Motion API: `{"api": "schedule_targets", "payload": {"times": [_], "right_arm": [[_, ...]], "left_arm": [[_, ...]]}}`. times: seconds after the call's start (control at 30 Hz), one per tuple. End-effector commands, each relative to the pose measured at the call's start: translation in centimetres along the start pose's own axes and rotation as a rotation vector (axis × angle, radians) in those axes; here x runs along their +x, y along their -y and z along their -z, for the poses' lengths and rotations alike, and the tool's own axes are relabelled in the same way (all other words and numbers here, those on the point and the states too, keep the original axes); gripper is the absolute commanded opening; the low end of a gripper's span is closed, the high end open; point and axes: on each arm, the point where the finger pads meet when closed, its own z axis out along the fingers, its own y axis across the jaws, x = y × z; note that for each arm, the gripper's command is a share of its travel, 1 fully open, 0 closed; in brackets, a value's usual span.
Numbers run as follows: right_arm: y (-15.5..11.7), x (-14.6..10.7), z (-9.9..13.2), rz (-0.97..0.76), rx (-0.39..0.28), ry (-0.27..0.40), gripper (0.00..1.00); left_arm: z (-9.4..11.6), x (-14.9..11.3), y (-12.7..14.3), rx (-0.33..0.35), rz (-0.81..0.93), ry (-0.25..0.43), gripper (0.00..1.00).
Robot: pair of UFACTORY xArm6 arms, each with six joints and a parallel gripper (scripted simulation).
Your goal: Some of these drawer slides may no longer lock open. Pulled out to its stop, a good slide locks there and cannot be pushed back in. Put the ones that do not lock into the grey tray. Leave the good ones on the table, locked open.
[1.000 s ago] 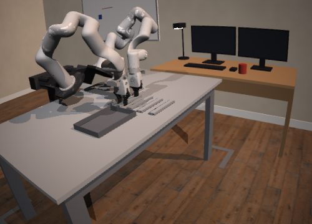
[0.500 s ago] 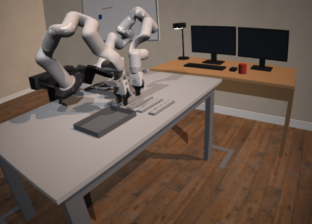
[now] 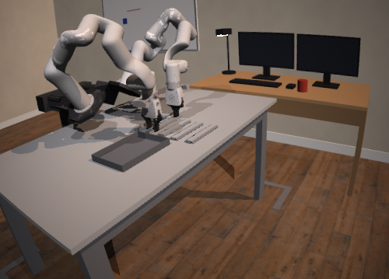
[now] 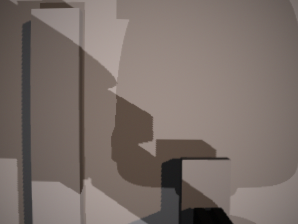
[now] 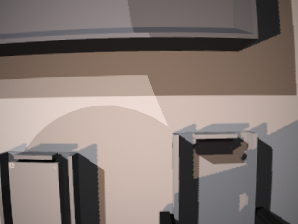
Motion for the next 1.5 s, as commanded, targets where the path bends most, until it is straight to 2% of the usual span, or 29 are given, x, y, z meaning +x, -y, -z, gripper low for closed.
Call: {"api": "schedule_targets", "payload": {"times": [0.0,0.43,0.9,1.47], "right_arm": [[0.1,-0.1,0.1,-0.001,0.003,0.002,0.0],[0.1,-0.1,0.1,-0.001,0.003,0.002,0.0],[0.1,-0.1,0.1,-0.001,0.002,0.002,0.0],[0.1,-0.1,0.1,-0.001,0.002,0.002,0.0]], "left_arm": [[0.1,0.7,0.0,-0.001,-0.001,0.001,0.0],[0.1,4.4,-0.1,-0.001,-0.001,0.001,0.0],[0.0,7.0,-0.1,-0.001,-0.001,0.001,0.0],[0.0,7.7,-0.1,-0.001,-0.001,0.001,0.0]]}}
